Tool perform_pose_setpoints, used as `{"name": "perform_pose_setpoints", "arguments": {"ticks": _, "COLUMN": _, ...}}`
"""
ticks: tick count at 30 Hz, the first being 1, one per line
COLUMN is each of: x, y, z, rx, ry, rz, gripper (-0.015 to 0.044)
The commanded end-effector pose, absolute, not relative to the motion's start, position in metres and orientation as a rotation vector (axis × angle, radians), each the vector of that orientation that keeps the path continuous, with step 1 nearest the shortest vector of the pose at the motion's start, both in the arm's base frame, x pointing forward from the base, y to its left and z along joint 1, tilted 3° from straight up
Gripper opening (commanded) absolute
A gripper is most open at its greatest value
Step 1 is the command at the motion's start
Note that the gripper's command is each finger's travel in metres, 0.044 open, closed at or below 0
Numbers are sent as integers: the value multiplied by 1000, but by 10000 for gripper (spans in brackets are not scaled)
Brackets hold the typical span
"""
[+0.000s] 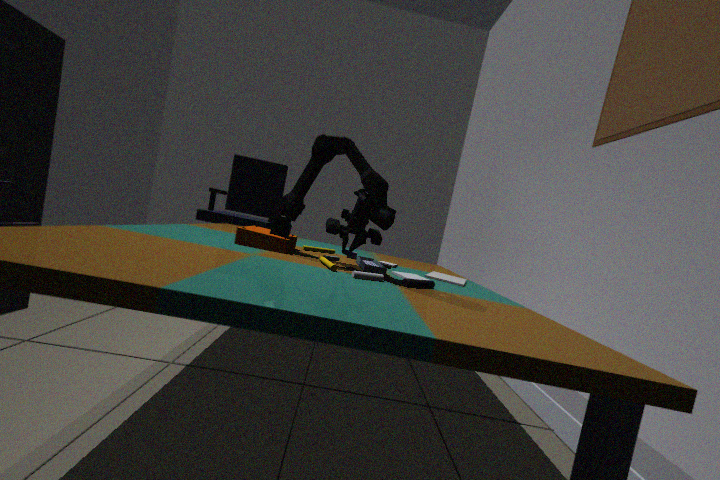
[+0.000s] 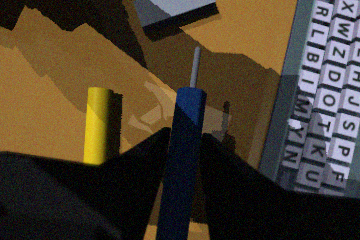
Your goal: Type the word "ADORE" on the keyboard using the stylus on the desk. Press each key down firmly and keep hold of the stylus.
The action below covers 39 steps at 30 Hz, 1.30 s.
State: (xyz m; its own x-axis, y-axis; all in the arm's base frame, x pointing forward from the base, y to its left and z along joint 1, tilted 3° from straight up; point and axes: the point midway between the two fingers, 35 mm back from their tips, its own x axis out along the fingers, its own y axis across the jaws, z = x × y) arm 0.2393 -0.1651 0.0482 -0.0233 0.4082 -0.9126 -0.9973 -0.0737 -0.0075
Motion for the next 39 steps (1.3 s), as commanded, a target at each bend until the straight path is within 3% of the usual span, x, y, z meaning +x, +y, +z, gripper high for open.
{"name": "perform_pose_setpoints", "arguments": {"ticks": 1, "x": 244, "y": -165, "z": 43, "rx": -989, "ry": 999, "rz": 1472, "gripper": 0}}
{"name": "perform_pose_setpoints", "arguments": {"ticks": 18, "x": 281, "y": -176, "z": 47, "rx": -1346, "ry": 1622, "rz": 1292, "gripper": 0}}
{"name": "perform_pose_setpoints", "arguments": {"ticks": 39, "x": 355, "y": -143, "z": 113, "rx": -1879, "ry": 1933, "rz": 431, "gripper": 0}}
